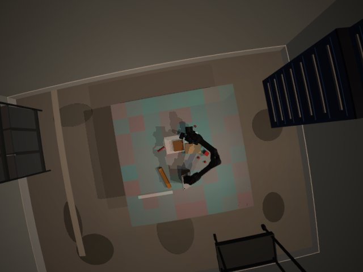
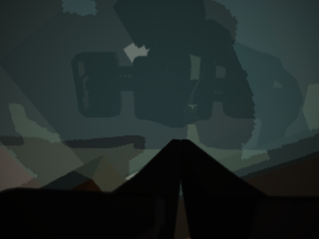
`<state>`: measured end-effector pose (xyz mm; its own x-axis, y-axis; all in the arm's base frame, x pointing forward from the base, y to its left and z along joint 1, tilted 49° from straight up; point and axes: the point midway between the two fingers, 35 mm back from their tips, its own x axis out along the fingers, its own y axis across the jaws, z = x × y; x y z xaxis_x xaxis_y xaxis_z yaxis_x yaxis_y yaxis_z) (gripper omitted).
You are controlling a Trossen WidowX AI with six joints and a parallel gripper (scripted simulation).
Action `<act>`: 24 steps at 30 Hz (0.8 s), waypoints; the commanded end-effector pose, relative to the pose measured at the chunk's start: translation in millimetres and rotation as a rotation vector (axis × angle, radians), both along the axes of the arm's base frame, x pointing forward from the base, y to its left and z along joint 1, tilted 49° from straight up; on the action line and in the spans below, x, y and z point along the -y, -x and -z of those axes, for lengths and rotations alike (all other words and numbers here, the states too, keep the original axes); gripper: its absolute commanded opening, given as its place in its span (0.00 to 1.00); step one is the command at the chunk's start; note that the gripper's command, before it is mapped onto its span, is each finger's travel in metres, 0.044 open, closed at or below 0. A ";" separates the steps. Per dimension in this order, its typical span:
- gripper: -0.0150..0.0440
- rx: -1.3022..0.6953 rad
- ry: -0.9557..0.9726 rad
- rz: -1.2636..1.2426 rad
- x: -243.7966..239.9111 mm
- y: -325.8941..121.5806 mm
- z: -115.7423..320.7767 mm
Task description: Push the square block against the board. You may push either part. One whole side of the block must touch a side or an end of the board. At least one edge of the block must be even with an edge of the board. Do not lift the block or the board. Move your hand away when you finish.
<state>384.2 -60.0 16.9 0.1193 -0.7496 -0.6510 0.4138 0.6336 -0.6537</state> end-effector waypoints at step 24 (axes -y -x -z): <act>0.25 -0.380 0.063 -0.365 -87.2 -10.1 30.5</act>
